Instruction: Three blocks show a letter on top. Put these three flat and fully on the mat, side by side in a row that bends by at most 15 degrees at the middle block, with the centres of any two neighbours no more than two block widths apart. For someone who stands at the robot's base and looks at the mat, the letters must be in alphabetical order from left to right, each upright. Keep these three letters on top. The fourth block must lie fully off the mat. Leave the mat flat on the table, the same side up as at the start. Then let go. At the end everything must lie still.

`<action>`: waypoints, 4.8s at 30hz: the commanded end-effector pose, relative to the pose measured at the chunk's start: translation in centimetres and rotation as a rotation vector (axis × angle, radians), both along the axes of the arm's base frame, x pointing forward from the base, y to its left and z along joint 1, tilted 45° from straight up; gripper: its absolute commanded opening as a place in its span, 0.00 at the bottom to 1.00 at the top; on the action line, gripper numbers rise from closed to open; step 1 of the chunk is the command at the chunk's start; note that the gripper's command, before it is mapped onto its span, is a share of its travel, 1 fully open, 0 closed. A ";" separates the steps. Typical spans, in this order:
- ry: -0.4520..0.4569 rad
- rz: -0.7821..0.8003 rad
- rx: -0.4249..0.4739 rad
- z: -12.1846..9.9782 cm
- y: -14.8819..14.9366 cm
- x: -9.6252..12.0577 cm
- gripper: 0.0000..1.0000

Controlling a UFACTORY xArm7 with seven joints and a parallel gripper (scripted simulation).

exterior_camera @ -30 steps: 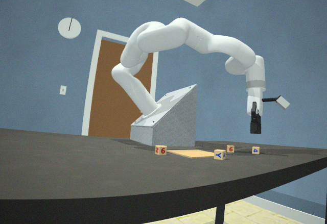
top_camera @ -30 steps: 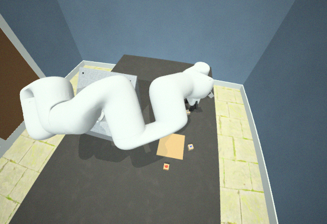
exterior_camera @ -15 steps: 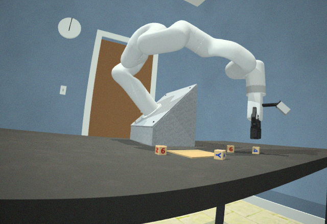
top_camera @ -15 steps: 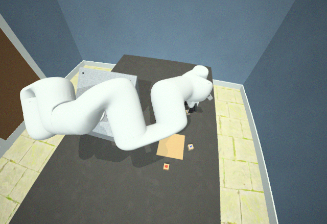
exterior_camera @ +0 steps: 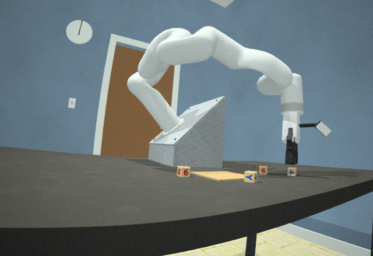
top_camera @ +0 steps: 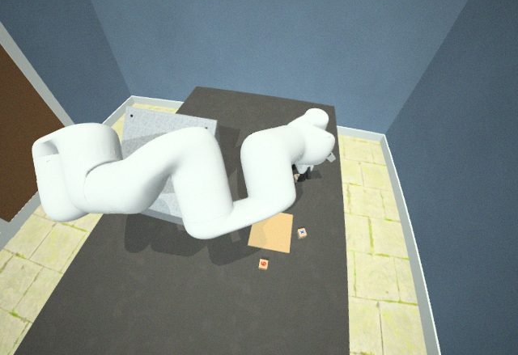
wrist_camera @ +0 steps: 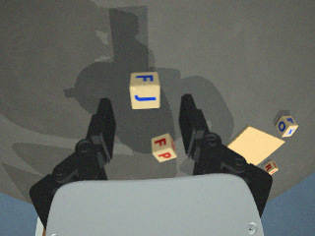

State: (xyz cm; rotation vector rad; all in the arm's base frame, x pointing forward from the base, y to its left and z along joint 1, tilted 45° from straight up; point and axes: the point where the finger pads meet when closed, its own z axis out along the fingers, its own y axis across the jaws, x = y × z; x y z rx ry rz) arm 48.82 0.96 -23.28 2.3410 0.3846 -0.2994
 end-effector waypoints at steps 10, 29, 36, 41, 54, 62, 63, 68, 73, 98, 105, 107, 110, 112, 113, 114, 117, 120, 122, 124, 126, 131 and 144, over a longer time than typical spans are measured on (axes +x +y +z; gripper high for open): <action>-0.003 0.002 0.003 -0.3 -0.1 0.1 0.63; -0.003 0.002 0.003 -0.3 -0.1 0.1 0.63; -0.003 0.002 0.003 -0.3 -0.1 0.1 0.63; -0.003 0.002 0.003 -0.3 -0.1 0.1 0.63; -0.003 0.002 0.003 -0.4 -0.1 0.2 0.63; -0.003 0.002 0.003 -0.4 -0.1 0.2 0.63; -0.003 0.002 0.003 -0.4 -0.1 0.2 0.63; -0.003 0.002 0.003 -0.4 -0.1 0.2 0.63; -0.003 0.002 0.003 -0.4 -0.1 0.2 0.63; -0.003 0.002 0.003 -0.4 -0.1 0.2 0.63; -0.003 0.002 0.003 -0.6 -0.3 0.2 0.63; -0.003 0.002 0.003 -0.8 -0.4 0.2 0.63; -0.003 0.002 0.003 -1.1 -0.7 0.2 0.63; -0.003 0.002 0.003 -1.2 -0.9 0.1 0.63; -0.003 0.002 0.003 -1.2 -0.9 0.1 0.63; -0.003 0.002 0.003 -1.4 -1.0 0.1 0.63; -0.003 0.002 0.003 -1.7 -1.4 0.1 0.63; -0.003 0.002 0.003 -2.1 -1.7 0.0 0.63; -0.003 0.002 0.003 -2.3 -1.9 0.0 0.63; -0.003 0.002 0.003 -2.4 -2.0 0.0 0.63; -0.003 0.002 0.003 -2.5 -2.1 0.0 0.63; -0.003 0.002 0.003 -2.5 -2.1 0.0 0.63; -0.003 0.002 0.003 -2.5 -2.1 0.0 0.63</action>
